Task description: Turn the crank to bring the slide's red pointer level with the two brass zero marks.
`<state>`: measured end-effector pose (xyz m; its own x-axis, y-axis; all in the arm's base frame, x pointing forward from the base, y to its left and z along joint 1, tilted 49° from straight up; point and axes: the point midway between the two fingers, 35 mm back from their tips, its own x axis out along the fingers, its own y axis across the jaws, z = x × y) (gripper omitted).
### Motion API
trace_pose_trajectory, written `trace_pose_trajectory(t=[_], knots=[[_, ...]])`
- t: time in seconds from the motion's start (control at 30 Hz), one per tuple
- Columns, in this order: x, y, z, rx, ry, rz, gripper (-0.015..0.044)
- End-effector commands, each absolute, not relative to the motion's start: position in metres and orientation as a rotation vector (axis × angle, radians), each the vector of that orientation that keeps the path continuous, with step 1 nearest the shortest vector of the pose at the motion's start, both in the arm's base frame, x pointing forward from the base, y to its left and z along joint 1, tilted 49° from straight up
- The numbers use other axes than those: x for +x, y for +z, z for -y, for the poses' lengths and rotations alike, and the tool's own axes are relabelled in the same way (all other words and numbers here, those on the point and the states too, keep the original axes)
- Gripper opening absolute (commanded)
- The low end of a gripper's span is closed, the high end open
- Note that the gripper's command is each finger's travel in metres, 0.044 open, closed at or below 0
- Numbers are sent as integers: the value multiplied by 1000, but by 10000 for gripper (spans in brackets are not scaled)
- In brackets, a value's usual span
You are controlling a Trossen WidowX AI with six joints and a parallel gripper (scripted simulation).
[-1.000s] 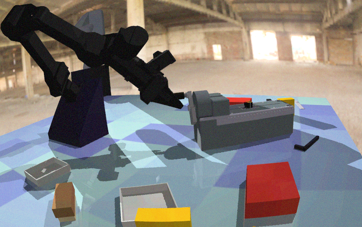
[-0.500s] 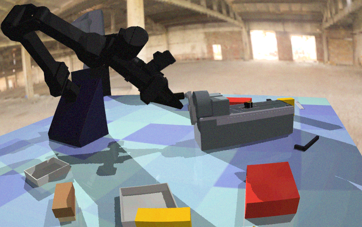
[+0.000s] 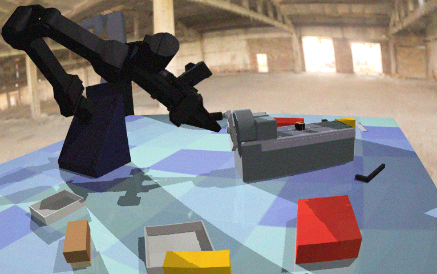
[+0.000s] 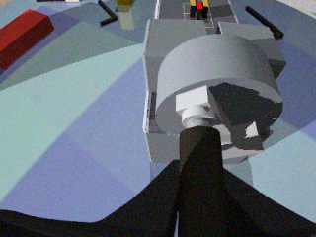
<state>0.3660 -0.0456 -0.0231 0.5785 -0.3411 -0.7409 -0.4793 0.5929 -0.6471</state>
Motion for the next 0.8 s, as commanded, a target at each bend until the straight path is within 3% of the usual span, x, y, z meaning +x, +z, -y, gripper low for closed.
trace_pose_trajectory(t=[0.0,0.77], knots=[[362,-31,45,-971,118,-1010,0],[360,-38,48,-971,118,-1010,0]])
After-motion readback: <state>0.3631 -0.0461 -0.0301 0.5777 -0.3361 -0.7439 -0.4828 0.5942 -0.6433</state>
